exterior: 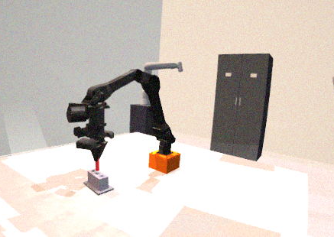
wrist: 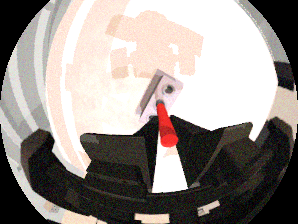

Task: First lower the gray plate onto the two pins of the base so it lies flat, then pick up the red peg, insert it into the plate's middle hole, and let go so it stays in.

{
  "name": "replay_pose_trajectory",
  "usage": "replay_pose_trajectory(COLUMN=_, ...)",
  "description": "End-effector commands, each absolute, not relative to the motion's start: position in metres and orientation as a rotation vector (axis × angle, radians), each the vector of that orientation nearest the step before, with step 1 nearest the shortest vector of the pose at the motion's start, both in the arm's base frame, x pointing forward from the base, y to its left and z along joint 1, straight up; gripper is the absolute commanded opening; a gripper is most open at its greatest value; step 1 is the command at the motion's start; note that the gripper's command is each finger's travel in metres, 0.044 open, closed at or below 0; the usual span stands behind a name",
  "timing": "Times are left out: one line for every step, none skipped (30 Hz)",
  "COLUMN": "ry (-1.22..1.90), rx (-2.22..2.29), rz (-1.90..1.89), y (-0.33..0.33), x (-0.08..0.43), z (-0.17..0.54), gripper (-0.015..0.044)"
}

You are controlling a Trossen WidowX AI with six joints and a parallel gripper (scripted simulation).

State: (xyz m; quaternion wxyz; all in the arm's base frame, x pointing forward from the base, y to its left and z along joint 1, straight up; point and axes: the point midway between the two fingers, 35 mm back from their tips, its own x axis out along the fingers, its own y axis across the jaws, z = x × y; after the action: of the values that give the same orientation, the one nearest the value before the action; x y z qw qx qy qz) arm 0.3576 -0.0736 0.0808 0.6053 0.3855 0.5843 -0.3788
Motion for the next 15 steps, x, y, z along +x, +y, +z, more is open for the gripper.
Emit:
replay_pose_trajectory(ry=1.349, rx=0.89, rz=-0.87, y=-0.0737, x=0.3587, z=0.0826, gripper=0.0)
replay_pose_trajectory(ry=1.349, rx=0.89, rz=-0.87, y=-0.0737, x=0.3587, z=0.0826, gripper=0.0)
replay_pose_trajectory(ry=1.349, rx=0.89, rz=-0.87, y=-0.0737, x=0.3587, z=0.0826, gripper=0.0)
replay_pose_trajectory(ry=1.349, rx=0.89, rz=-0.87, y=-0.0737, x=0.3587, z=0.0826, gripper=0.0)
replay_pose_trajectory(ry=1.349, rx=0.89, rz=-0.87, y=-0.0737, x=0.3587, z=0.0826, gripper=0.0)
replay_pose_trajectory(ry=1.35, rx=0.891, rz=-0.872, y=-0.0737, x=0.3584, z=0.0822, gripper=0.0)
replay_pose_trajectory(ry=1.35, rx=0.891, rz=-0.873, y=-0.0736, x=0.3582, z=0.0817, gripper=0.0)
replay_pose_trajectory(ry=1.351, rx=0.891, rz=-0.875, y=-0.0736, x=0.3579, z=0.0813, gripper=0.0)
replay_pose_trajectory(ry=1.351, rx=0.892, rz=-0.876, y=-0.0736, x=0.3576, z=0.0808, gripper=0.0)
replay_pose_trajectory(ry=1.351, rx=0.892, rz=-0.876, y=-0.0736, x=0.3576, z=0.0808, gripper=0.0)
replay_pose_trajectory(ry=1.351, rx=0.892, rz=-0.876, y=-0.0736, x=0.3576, z=0.0808, gripper=0.0)
replay_pose_trajectory(ry=1.351, rx=0.892, rz=-0.876, y=-0.0736, x=0.3576, z=0.0808, gripper=0.0)
replay_pose_trajectory(ry=1.351, rx=0.892, rz=-0.876, y=-0.0736, x=0.3576, z=0.0808, gripper=0.0)
replay_pose_trajectory(ry=1.351, rx=0.892, rz=-0.876, y=-0.0736, x=0.3576, z=0.0808, gripper=0.0)
replay_pose_trajectory(ry=1.351, rx=0.892, rz=-0.876, y=-0.0739, x=0.3572, z=0.0808, gripper=0.0)
